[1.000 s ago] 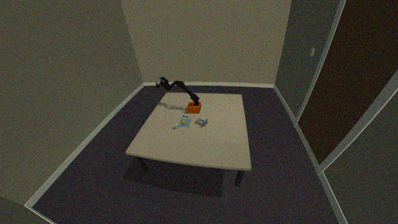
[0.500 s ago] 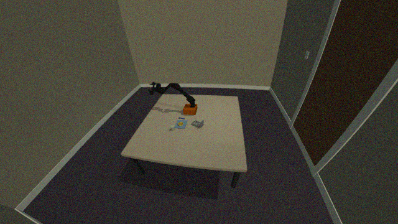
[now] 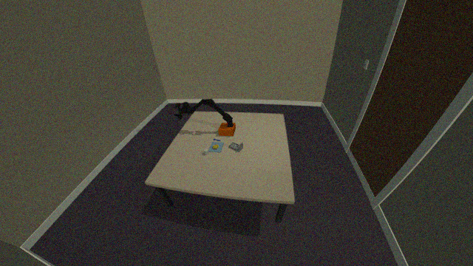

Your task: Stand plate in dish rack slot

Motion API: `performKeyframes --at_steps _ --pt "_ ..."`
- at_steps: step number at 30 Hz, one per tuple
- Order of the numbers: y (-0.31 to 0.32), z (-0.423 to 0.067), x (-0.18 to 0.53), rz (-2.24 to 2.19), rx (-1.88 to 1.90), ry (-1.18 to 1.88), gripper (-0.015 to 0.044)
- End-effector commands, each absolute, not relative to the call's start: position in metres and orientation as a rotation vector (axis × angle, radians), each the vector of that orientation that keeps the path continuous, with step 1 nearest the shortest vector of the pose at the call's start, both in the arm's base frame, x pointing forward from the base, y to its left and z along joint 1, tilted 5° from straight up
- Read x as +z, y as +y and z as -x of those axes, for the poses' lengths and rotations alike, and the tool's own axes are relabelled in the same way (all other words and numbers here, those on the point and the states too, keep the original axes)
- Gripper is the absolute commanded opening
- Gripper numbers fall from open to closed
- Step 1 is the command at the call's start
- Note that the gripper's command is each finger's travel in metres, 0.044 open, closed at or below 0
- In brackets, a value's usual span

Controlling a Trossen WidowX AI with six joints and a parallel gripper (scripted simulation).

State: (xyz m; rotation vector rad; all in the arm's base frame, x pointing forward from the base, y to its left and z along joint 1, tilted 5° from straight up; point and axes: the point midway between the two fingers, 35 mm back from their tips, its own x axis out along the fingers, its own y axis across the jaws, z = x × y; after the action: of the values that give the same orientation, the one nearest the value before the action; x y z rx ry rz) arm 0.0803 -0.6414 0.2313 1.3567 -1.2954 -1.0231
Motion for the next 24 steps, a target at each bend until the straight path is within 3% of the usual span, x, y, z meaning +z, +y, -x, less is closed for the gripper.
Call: performKeyframes --at_steps 1,24 --pt "-0.631 -0.114 0.222 -1.362 -1.072 -1.157 0.0400" --pt "-0.558 -0.252 0.156 -1.281 -1.222 -0.473 0.0400"
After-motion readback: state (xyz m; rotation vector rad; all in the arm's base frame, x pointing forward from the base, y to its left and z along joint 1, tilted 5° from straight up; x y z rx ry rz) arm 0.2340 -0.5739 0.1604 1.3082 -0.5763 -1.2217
